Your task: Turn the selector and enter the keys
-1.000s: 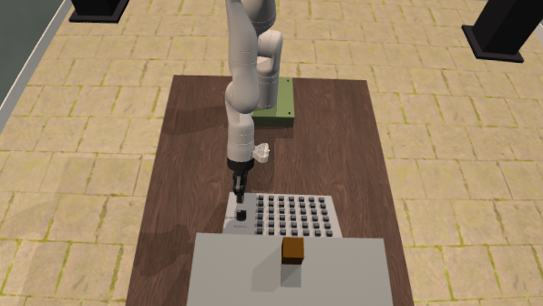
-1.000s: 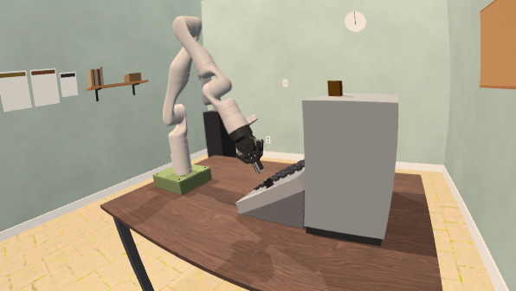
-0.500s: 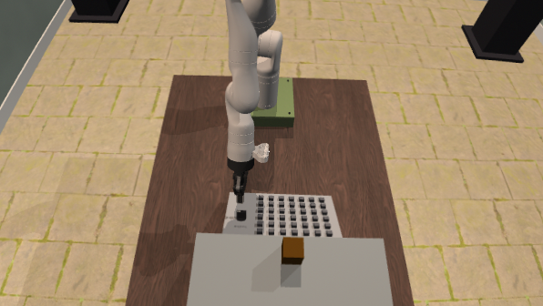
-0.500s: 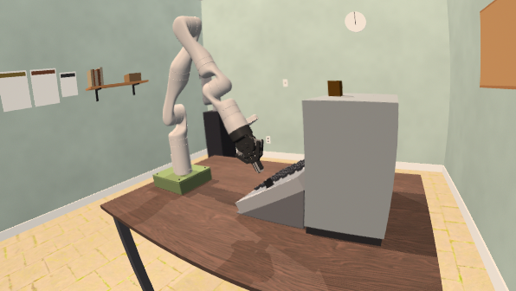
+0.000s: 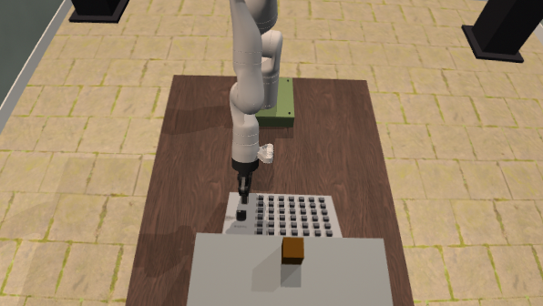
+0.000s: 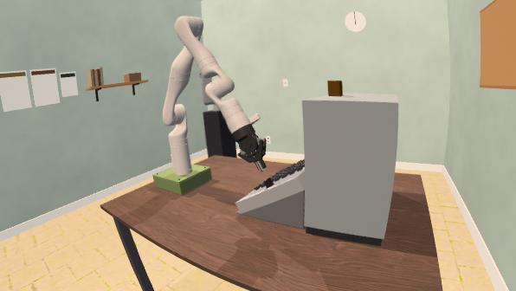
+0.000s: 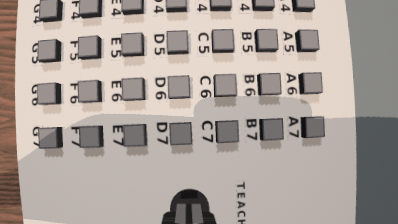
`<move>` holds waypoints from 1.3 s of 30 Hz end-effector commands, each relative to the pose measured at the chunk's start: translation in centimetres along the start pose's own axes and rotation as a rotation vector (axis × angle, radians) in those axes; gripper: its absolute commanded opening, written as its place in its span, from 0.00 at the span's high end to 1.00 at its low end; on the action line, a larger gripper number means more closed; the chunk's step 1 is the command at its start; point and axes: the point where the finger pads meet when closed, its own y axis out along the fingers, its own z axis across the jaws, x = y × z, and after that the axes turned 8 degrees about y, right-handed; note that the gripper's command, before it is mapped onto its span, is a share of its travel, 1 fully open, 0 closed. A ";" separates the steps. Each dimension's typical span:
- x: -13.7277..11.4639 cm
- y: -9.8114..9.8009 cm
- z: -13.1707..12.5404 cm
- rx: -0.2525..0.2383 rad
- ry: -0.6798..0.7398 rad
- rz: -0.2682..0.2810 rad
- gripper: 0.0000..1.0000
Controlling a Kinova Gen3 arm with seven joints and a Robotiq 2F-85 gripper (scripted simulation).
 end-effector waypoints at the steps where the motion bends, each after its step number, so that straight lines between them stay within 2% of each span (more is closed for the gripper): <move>1: -3.4 0.3 0.0 -0.002 -0.009 -0.001 0.90; 2: -4.6 0.4 0.3 0.003 -0.011 0.000 0.90; 13: -12.2 1.3 0.3 0.003 -0.038 0.000 0.90; 15: -12.2 1.3 0.3 0.003 -0.038 0.000 0.90; 19: -14.9 1.6 0.3 0.003 -0.048 0.000 0.90; 32: -15.2 2.0 0.3 0.003 -0.049 -0.001 0.90; 39: -15.2 3.2 0.3 0.003 -0.049 -0.001 0.90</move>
